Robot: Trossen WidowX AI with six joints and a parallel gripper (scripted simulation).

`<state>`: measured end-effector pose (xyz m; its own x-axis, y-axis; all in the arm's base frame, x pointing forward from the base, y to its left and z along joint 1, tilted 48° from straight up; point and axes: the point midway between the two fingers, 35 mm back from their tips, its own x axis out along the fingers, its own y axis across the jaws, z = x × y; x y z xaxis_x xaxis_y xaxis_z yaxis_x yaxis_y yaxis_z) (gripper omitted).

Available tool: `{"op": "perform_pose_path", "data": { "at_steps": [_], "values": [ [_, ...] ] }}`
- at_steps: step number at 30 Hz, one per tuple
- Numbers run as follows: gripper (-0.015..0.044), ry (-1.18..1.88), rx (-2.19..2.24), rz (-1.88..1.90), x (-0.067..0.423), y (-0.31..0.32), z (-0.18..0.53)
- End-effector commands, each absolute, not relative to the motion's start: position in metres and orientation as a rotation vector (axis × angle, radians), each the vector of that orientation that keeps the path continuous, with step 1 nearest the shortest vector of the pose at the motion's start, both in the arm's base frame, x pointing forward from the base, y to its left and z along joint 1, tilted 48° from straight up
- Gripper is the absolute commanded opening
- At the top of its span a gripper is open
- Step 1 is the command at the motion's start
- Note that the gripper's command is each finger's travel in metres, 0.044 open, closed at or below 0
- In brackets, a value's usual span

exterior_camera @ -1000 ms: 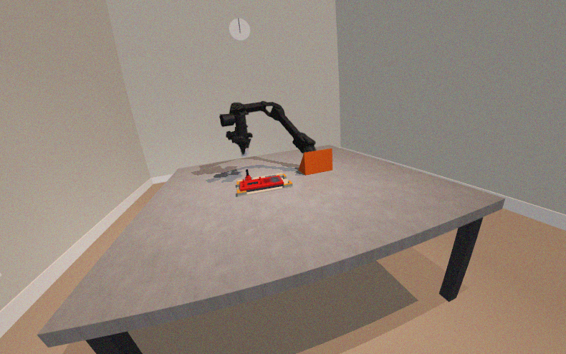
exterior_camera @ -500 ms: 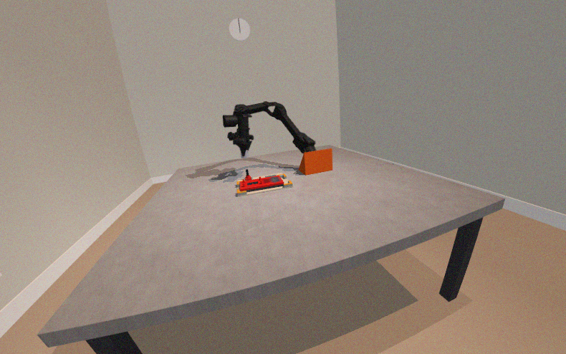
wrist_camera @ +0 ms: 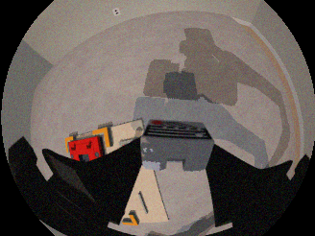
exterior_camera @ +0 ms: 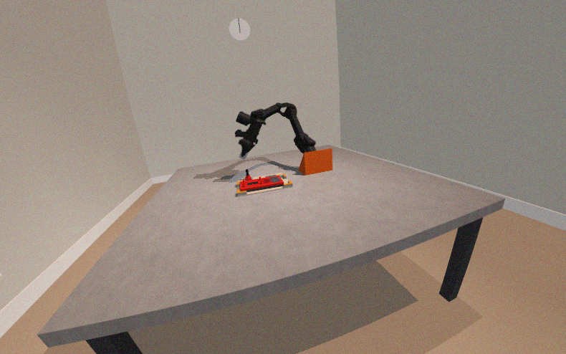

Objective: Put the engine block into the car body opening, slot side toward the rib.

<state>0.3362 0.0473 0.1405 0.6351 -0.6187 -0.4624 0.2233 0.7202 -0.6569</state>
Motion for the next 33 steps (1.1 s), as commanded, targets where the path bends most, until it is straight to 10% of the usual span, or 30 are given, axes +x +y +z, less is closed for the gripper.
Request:
{"op": "perform_pose_path", "data": {
  "at_steps": [1,33],
  "values": [
    [0.0,0.608,-0.637,-0.487,0.328,0.043,0.139],
    [0.0,0.4,-0.687,-0.43,0.326,0.012,0.111]
  ]
}}
